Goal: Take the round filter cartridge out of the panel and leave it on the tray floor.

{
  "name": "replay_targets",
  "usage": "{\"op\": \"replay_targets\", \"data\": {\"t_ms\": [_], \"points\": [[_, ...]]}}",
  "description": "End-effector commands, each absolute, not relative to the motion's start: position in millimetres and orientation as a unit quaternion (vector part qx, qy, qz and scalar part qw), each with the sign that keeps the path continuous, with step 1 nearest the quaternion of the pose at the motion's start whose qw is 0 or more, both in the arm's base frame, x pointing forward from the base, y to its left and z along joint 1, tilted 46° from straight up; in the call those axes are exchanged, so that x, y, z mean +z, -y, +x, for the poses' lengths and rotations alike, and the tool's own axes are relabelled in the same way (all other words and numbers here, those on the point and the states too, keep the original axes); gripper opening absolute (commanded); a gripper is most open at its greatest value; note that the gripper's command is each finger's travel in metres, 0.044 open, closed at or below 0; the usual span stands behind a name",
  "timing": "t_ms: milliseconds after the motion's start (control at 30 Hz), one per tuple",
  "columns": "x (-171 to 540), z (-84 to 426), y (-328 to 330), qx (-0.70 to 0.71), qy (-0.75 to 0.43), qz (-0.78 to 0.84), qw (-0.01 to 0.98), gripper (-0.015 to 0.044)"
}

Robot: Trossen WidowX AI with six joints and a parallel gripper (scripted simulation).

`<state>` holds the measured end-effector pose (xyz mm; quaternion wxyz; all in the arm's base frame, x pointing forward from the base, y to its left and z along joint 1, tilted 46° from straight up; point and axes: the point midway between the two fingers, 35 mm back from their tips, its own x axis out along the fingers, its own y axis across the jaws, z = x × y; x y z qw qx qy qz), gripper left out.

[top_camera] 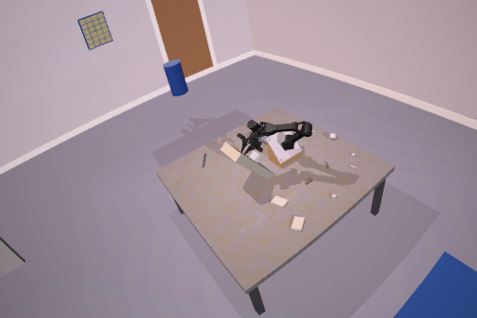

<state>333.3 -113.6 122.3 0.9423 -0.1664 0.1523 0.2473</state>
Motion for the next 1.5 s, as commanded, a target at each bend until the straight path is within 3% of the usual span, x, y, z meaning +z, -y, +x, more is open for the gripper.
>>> {"op": "replay_targets", "data": {"t_ms": [0,1167,1467], "points": [[120.7,333.5,113.8,0.246,-0.155,-0.164,0.943,0.0104],[115.4,345.8,107.6,0.246,-0.155,-0.164,0.943,0.0104],[120.3,341.2,111.1,0.244,-0.149,-0.163,0.944,0.0044]]}}
